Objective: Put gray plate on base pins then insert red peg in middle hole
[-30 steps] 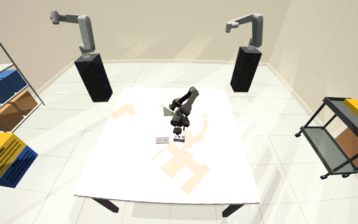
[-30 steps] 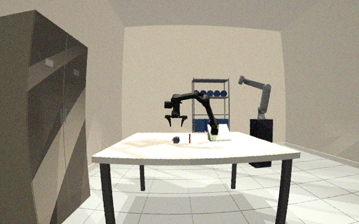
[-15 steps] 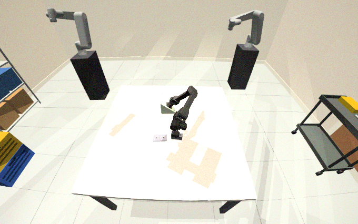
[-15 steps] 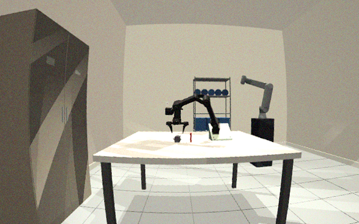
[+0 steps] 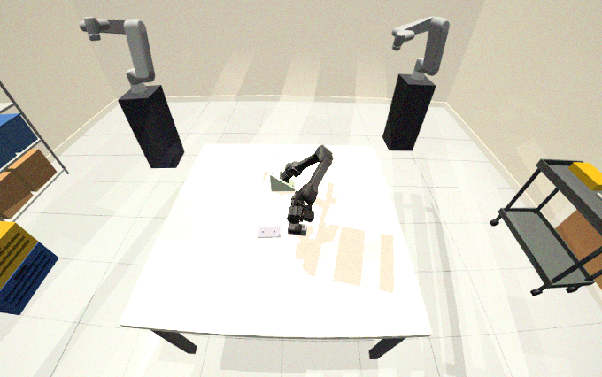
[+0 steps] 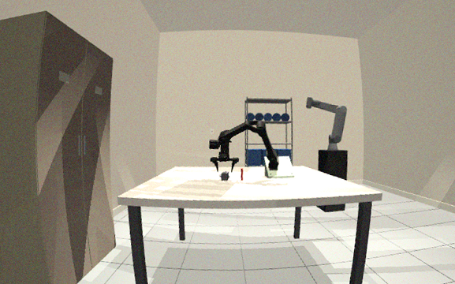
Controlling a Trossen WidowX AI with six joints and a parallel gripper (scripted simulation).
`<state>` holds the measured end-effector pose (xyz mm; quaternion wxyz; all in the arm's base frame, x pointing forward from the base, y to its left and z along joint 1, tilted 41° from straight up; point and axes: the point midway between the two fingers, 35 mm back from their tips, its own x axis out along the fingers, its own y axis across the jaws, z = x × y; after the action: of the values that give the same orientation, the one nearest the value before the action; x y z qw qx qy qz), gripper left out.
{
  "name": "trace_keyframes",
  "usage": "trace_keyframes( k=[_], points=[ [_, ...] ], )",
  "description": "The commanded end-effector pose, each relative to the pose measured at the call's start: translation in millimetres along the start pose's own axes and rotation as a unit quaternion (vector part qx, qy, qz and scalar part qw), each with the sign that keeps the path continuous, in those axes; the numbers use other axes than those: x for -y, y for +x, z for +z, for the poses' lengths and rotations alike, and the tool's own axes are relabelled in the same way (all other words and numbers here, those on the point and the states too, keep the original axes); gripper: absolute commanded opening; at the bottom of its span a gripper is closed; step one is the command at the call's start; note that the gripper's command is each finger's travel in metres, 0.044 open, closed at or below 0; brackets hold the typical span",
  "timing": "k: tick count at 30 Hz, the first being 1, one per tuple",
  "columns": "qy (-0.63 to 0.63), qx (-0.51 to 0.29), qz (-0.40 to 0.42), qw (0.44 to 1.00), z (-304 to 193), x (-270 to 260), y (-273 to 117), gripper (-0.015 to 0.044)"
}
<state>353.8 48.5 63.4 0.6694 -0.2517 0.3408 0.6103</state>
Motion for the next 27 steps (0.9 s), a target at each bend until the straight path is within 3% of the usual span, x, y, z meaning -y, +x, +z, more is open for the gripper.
trace_keyframes(
  k=[1, 23, 27],
  points=[
    [0.003, 0.002, 0.003, 1.000, 0, -2, 9, 0.0440],
    [0.002, 0.003, 0.003, 1.000, 1, -4, 42, 0.0440],
    [0.002, 0.003, 0.003, 1.000, 1, -4, 42, 0.0335]
  ],
)
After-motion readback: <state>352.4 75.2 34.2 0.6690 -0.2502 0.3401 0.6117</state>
